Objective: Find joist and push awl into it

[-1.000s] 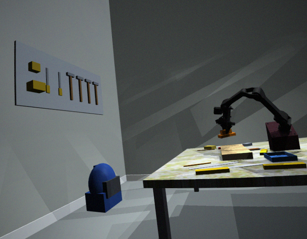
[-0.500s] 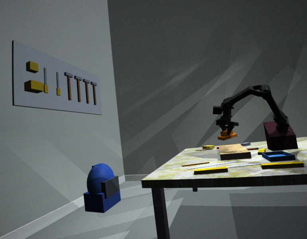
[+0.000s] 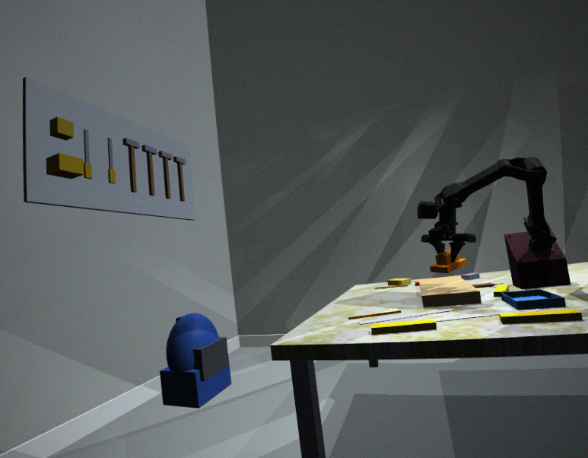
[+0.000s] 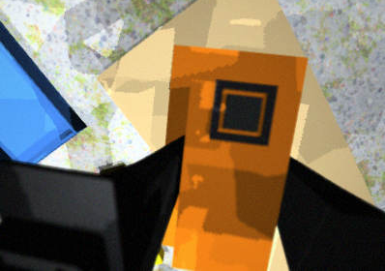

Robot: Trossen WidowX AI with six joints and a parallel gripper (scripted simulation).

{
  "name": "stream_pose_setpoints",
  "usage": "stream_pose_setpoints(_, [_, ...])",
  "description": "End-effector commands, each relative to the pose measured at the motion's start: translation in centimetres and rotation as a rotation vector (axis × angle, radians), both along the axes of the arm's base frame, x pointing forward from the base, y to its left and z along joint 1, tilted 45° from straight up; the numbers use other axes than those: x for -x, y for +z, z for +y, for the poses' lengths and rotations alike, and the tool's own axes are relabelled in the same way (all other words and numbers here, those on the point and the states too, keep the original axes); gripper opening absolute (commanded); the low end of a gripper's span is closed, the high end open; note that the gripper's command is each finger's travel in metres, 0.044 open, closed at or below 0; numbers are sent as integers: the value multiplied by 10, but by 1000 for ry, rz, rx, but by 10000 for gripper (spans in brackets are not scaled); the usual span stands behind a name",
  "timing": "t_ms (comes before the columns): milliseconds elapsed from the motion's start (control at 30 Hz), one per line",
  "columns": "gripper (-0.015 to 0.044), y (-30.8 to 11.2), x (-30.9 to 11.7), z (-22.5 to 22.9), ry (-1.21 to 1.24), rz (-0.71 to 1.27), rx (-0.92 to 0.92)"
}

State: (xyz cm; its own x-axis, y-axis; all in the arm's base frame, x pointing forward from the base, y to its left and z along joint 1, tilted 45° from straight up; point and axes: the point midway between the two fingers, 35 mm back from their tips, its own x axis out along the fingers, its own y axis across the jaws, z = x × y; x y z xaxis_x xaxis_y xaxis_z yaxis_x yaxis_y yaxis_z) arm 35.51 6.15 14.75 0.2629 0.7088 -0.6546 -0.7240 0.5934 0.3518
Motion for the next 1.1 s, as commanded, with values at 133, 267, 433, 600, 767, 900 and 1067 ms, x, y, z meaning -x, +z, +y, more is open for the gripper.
stream_pose_setpoints(133, [0, 29, 25, 33, 93, -104, -3])
stream_pose_setpoints(267, [0, 40, 41, 50, 146, -147, -7])
stream_pose_setpoints(433, [0, 53, 63, 69, 211, -202, -15])
stream_pose_setpoints(600, [0, 64, 86, 86, 277, -257, -27])
stream_pose_setpoints(767, [0, 74, 111, 101, 343, -311, -41])
stream_pose_setpoints(900, [0, 80, 131, 111, 395, -354, -56])
stream_pose_setpoints(1067, [0, 87, 157, 121, 461, -407, -76])
